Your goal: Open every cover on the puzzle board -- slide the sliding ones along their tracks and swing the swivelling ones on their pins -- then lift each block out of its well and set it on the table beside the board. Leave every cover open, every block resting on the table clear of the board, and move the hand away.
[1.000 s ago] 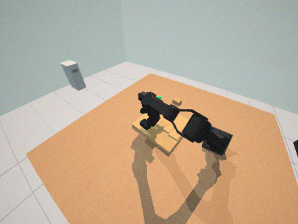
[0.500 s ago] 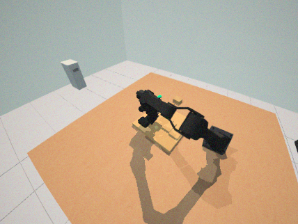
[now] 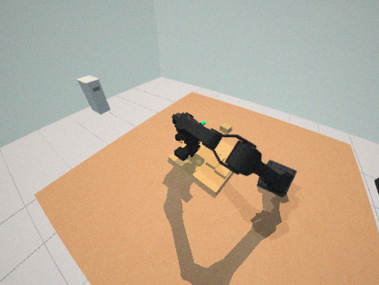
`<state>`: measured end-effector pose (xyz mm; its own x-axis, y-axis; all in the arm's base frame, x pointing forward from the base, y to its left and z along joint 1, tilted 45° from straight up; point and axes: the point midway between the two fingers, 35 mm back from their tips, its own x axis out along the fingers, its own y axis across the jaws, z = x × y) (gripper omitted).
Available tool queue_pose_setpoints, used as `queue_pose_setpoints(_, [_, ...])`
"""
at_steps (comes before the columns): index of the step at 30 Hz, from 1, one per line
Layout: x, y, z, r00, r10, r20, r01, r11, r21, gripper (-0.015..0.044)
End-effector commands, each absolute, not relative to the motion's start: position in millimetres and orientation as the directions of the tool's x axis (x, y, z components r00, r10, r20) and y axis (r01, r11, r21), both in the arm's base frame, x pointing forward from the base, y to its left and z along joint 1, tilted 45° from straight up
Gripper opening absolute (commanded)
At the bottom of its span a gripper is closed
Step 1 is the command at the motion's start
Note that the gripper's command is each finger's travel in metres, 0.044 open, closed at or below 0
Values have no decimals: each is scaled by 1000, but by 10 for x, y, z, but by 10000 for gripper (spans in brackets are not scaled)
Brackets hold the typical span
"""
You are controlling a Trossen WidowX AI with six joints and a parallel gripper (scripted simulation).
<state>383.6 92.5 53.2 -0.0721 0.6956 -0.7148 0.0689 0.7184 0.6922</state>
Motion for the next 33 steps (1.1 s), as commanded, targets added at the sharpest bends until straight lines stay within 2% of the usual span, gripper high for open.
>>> queue_pose_setpoints(1, [3870, 881, 575, -66, 697, -714, 64, 717, 694, 0])
queue_pose_setpoints(30, [3948, 609, 831, -66, 696, -715, 64, 718, 693, 0])
queue_pose_setpoints(33, [3883, 585, 792, -63, 697, -714, -1, 715, 699, 0])
